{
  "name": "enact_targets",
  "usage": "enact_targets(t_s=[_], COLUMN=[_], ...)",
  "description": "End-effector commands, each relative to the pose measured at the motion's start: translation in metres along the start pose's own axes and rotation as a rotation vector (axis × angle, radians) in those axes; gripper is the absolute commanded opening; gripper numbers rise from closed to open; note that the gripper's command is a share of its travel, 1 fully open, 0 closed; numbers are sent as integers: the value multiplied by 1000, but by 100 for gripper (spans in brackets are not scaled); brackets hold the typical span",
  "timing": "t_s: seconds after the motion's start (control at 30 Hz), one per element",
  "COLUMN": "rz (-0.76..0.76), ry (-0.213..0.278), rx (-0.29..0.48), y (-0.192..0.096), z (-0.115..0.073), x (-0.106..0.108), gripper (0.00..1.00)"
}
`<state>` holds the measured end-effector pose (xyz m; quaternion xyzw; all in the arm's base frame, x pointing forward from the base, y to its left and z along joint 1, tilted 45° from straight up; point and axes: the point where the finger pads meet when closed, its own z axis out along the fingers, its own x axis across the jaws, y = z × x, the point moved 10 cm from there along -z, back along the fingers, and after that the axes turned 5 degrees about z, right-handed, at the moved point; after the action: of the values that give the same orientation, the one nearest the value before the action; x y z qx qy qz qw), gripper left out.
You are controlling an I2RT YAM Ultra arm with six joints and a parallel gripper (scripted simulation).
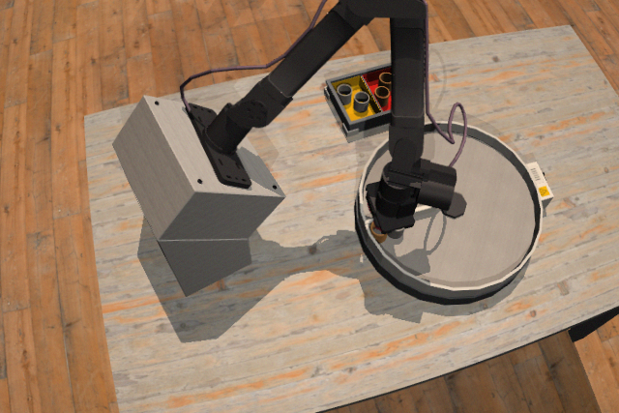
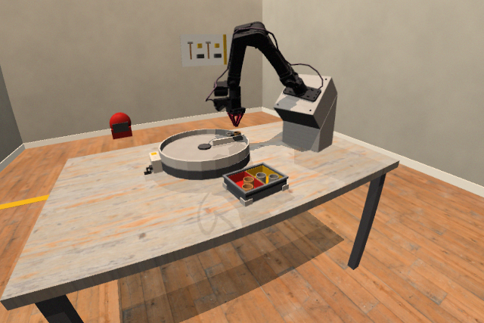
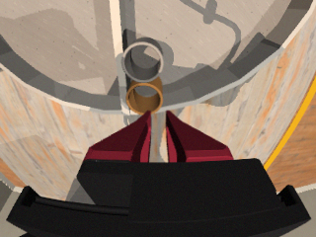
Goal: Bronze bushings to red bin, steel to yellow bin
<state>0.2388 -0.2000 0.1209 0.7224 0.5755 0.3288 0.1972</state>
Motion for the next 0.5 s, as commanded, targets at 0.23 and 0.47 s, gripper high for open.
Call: enact_targets(t_s=[0.23,0.47], rz=[0,2], ry=[-11,-11], rx=[-29,-29], y=[8,8], z=[-7,-7], x=[-7,-7], gripper=[14,14])
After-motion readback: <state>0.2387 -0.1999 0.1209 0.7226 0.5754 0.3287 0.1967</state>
